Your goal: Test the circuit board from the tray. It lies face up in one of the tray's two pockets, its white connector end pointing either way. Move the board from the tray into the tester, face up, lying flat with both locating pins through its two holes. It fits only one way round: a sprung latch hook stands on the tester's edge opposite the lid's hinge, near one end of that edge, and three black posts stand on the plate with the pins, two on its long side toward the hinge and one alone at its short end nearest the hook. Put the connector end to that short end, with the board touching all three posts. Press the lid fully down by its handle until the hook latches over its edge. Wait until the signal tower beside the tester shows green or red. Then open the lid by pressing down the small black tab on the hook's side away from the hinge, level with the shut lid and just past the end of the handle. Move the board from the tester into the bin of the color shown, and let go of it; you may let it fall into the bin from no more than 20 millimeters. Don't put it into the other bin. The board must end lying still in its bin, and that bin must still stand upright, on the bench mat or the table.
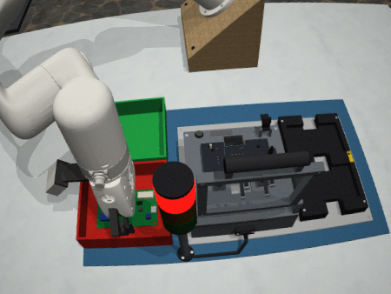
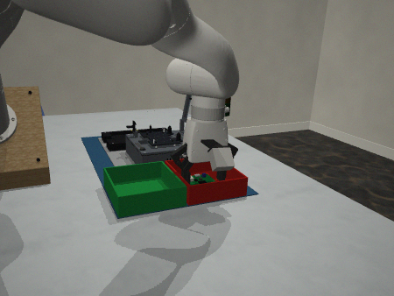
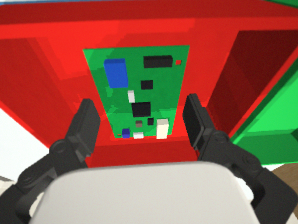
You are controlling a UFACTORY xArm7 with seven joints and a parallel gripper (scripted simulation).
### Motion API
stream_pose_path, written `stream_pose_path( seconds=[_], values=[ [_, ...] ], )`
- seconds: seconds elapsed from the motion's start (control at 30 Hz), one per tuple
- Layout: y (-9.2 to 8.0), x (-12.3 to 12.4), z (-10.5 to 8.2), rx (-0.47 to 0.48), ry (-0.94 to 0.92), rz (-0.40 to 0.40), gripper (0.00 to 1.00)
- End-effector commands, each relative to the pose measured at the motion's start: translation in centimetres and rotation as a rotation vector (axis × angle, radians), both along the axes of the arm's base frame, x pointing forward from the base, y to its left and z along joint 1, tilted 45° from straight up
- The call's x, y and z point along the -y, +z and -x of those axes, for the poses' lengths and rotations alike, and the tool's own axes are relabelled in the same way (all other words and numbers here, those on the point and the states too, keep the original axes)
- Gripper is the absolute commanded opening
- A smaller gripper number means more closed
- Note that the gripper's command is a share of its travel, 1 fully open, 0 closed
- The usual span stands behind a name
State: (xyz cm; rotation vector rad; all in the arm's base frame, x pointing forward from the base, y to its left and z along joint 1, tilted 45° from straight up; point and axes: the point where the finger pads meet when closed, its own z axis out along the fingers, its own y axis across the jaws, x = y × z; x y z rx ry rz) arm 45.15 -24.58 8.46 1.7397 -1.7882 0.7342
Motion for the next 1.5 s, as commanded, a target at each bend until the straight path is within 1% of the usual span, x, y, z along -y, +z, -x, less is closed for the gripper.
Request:
stream_pose_path(
  seconds=[0.0,0.27,0.47,0.63,0.93,1.0,1.13,1.27,1.47],
  values=[
    [0.1,-0.2,-0.2,0.003,0.004,0.0,1.0],
    [0.2,-0.2,-0.2,0.003,0.004,0.0,1.0],
    [0.7,-0.7,-0.2,0.003,0.004,0.0,1.0],
    [2.3,-2.3,-0.2,0.003,0.004,0.0,1.0],
    [6.7,-6.7,-0.2,0.003,0.004,0.0,1.0],
    [6.7,-6.7,-0.2,0.003,0.004,0.0,1.0],
    [8.4,-8.4,-0.2,0.003,0.004,0.0,1.0],
    [9.5,-9.5,-0.2,0.003,0.004,0.0,1.0],
    [10.0,-10.0,-0.2,0.003,0.004,0.0,1.0]
  ],
)
